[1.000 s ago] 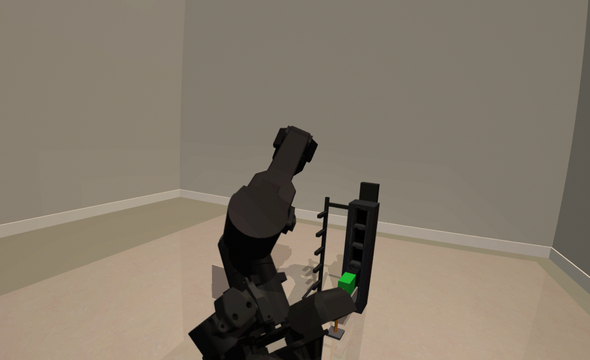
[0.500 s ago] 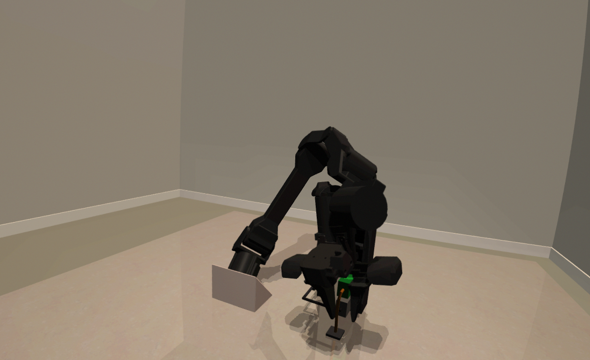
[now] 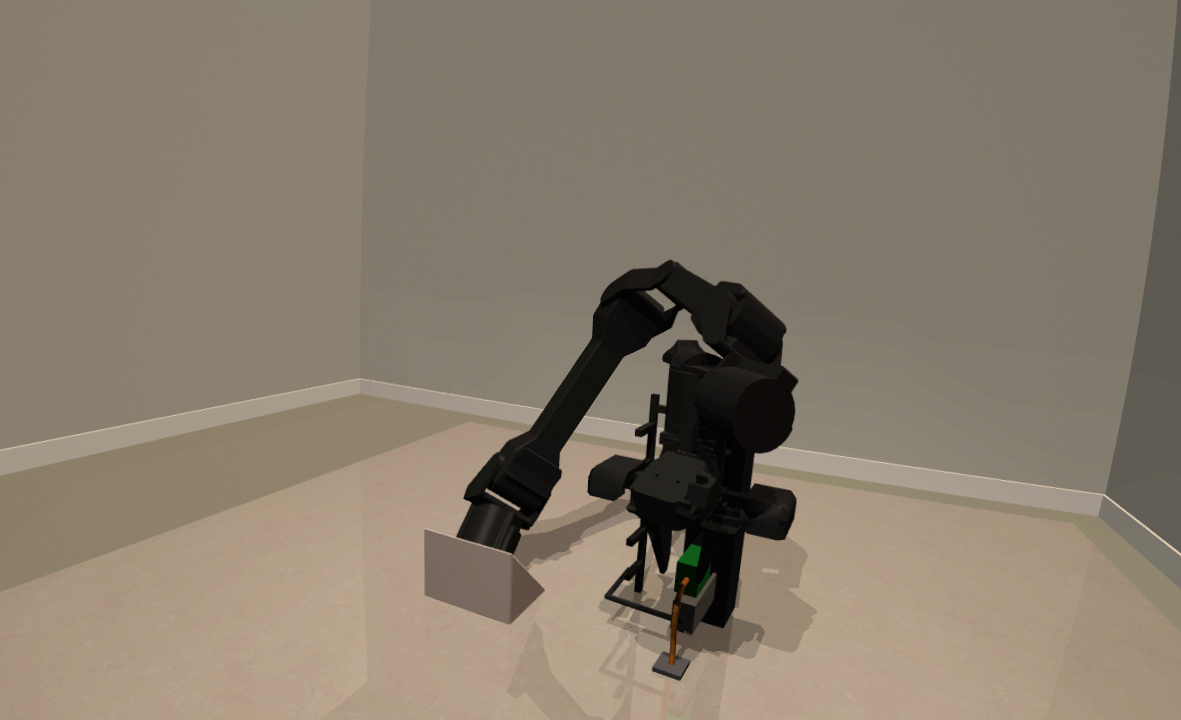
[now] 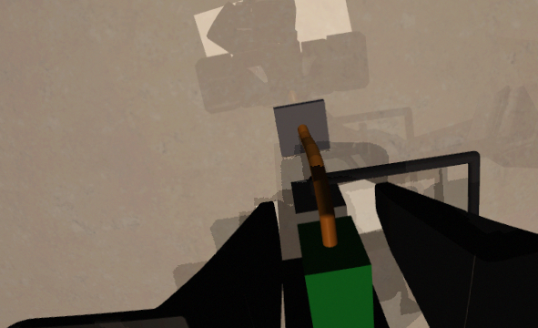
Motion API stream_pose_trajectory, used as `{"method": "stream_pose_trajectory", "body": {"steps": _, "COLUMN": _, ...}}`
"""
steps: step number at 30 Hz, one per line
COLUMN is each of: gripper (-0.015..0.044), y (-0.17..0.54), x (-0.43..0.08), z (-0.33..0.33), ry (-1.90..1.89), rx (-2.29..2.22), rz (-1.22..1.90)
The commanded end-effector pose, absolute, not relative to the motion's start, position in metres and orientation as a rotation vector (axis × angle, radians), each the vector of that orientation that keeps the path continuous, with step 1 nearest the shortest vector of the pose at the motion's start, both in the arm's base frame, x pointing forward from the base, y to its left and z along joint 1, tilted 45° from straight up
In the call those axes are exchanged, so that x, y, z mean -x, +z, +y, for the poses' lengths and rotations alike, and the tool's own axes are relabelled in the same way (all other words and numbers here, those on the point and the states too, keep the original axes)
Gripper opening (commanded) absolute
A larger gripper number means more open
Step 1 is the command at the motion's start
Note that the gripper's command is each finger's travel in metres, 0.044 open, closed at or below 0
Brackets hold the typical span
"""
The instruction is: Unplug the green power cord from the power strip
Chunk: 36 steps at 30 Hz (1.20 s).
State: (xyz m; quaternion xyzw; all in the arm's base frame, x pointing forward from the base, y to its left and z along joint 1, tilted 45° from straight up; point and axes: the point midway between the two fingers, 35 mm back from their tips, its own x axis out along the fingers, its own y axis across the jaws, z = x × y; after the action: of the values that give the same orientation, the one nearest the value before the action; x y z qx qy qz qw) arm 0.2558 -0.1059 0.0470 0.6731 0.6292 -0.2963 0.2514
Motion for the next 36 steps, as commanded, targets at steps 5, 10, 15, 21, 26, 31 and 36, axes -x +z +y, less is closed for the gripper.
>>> {"method": "stream_pose_trajectory", "body": {"steps": 5, "gripper": 0.0160, "y": 0.056, "x": -0.257, "z": -0.097, "ry": -0.806, "rx": -1.827, "rz": 1.716}}
{"method": "stream_pose_trajectory", "body": {"steps": 10, "gripper": 0.0160, "y": 0.062, "x": -0.257, "z": -0.091, "ry": -0.806, "rx": -1.827, "rz": 1.717}}
{"method": "stream_pose_trajectory", "body": {"steps": 15, "gripper": 0.0160, "y": 0.067, "x": -0.257, "z": -0.085, "ry": -0.806, "rx": -1.828, "rz": 1.717}}
{"method": "stream_pose_trajectory", "body": {"steps": 21, "gripper": 0.0160, "y": 0.074, "x": -0.257, "z": -0.078, "ry": -0.805, "rx": -1.828, "rz": 1.718}}
{"method": "stream_pose_trajectory", "body": {"steps": 26, "gripper": 0.0160, "y": 0.074, "x": -0.257, "z": -0.077, "ry": -0.805, "rx": -1.828, "rz": 1.718}}
{"method": "stream_pose_trajectory", "body": {"steps": 31, "gripper": 0.0160, "y": 0.069, "x": -0.258, "z": -0.072, "ry": -0.805, "rx": -1.828, "rz": 1.718}}
{"method": "stream_pose_trajectory", "body": {"steps": 36, "gripper": 0.0160, "y": 0.066, "x": -0.258, "z": -0.069, "ry": -0.804, "rx": -1.828, "rz": 1.718}}
